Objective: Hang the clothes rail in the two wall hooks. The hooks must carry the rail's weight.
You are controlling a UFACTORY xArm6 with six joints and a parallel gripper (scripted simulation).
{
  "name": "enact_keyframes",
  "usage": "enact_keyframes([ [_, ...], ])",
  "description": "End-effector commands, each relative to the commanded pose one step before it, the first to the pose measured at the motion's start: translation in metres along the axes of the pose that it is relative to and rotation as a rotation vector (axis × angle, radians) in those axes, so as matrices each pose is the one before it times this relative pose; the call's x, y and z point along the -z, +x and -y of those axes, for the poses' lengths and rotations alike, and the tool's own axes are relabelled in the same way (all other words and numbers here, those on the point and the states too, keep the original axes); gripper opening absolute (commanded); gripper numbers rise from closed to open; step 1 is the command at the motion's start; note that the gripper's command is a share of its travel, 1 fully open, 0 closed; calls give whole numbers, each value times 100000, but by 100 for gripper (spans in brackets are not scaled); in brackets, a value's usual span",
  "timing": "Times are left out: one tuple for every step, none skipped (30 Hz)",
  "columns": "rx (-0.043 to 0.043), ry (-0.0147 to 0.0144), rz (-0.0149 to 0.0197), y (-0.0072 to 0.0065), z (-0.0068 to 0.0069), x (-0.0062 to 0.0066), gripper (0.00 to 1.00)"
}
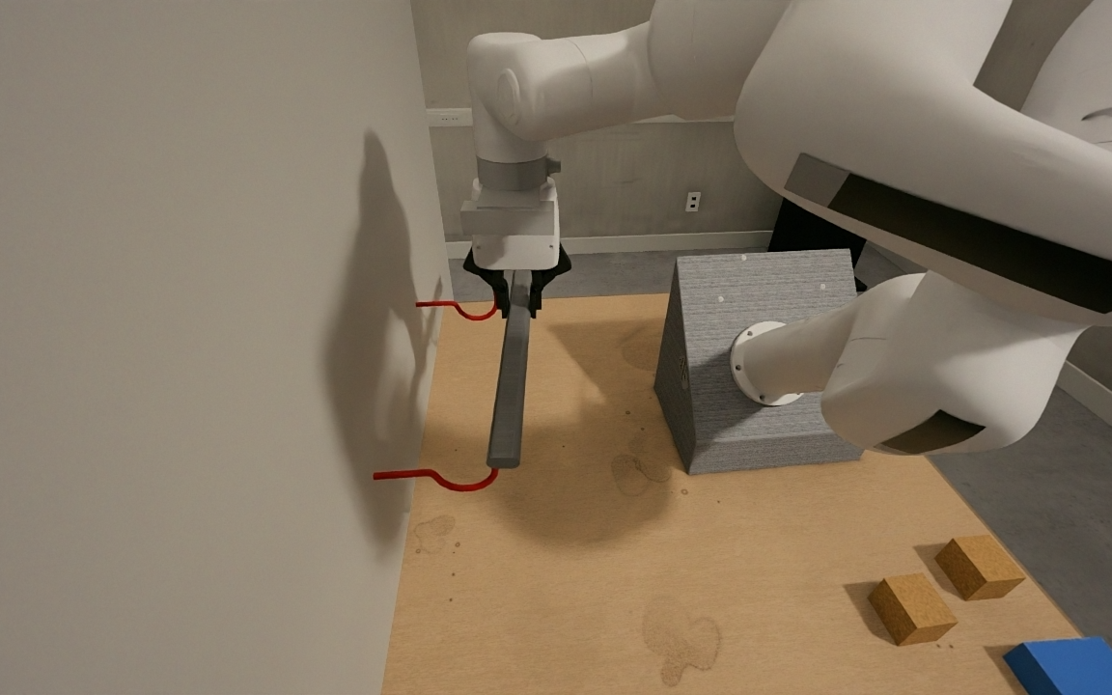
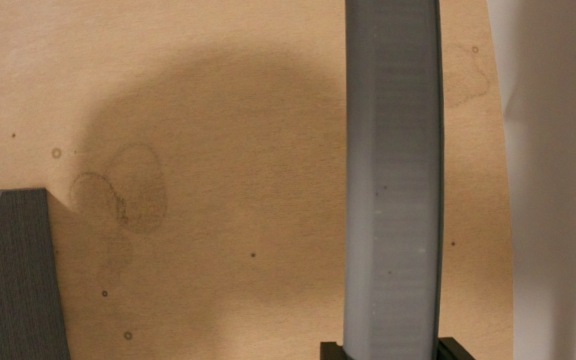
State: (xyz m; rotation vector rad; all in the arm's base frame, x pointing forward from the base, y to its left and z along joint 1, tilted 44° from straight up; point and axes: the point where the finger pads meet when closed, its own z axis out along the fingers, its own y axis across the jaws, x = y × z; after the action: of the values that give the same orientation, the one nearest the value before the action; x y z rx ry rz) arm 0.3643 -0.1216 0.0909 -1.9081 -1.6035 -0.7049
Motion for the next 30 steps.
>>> enact_keyframes([
  [2164, -350, 196, -18, -98, 152, 0],
  [0, 0, 0, 0, 0, 0, 0],
  [496, 2, 2, 6, -4, 2, 0],
  [500, 0, 0, 1, 0, 0, 0],
  [500, 0, 0, 1, -1, 0, 0],
  [505, -2, -3, -7, 5, -3, 0],
  [500, 0, 0, 0, 0, 0, 0],
  [500, 0, 0, 0, 0, 0, 0],
  [500, 0, 0, 0, 0, 0, 0],
  [500, 0, 0, 0, 0, 0, 0],
  [500, 0, 0, 0, 0, 0, 0],
  [500, 0, 0, 0, 0, 0, 0],
  [500, 0, 0, 0, 0, 0, 0],
  [500, 0, 0, 0, 0, 0, 0],
  [500, 0, 0, 0, 0, 0, 0],
  [496, 0, 0, 0, 0, 0, 0],
  [-5, 3, 3, 7, -6, 3, 0],
  [0, 0, 0, 0, 0, 0, 0],
  [0, 0, 0, 0, 0, 0, 0],
  [3, -2, -2, -4, 3, -2, 0],
  [1, 0, 0, -1, 1, 0, 0],
  [0, 0, 0, -1, 0, 0, 0],
  [0, 0, 0, 0, 0, 0, 0],
  [0, 0, 0, 0, 0, 0, 0],
  [0, 0, 0, 0, 0, 0, 0],
  [0, 0, 0, 0, 0, 0, 0],
  [-85, 3, 2, 1, -1, 0, 0],
  [23, -1, -1, 0, 0, 0, 0],
  [3, 0, 0, 0, 0, 0, 0],
  [-2, 0, 0, 0, 0, 0, 0],
])
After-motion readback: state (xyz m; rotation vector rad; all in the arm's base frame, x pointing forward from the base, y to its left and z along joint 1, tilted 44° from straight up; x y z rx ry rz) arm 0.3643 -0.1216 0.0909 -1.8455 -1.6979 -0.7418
